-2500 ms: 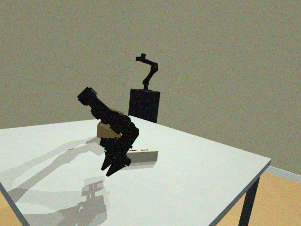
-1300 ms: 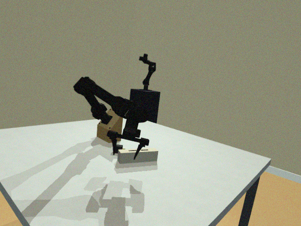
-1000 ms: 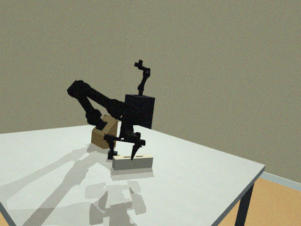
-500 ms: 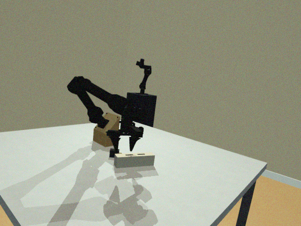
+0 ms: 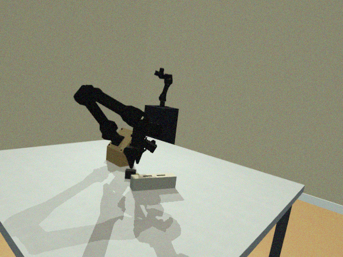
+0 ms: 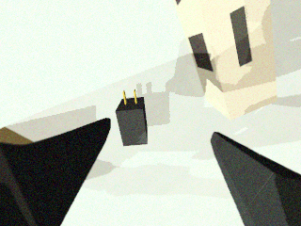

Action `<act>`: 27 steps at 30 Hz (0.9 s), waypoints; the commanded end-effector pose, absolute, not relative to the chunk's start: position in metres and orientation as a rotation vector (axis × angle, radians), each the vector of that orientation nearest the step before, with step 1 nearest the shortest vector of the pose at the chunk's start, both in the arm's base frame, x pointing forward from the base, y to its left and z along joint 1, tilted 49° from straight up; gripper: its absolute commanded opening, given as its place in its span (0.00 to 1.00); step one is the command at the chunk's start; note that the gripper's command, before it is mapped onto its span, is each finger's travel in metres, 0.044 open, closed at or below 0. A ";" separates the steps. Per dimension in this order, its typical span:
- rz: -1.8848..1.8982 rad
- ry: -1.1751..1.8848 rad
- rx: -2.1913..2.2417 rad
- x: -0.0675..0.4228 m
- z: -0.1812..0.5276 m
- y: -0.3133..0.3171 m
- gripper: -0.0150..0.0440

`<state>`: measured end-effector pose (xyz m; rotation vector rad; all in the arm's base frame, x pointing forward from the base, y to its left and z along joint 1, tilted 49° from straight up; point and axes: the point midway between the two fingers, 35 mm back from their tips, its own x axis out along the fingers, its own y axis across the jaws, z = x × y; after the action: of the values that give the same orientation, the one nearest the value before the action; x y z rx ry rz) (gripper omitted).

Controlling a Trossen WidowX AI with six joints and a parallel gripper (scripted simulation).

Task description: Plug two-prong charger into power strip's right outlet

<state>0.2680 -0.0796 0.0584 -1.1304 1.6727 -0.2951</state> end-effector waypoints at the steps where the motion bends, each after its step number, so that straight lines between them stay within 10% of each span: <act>1: -0.184 1.752 -1.199 0.247 0.054 -0.077 1.00; 27: -0.105 1.802 -1.245 0.234 0.037 -0.091 1.00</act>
<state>0.2376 -0.0876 0.0405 -1.2379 1.7897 -0.1102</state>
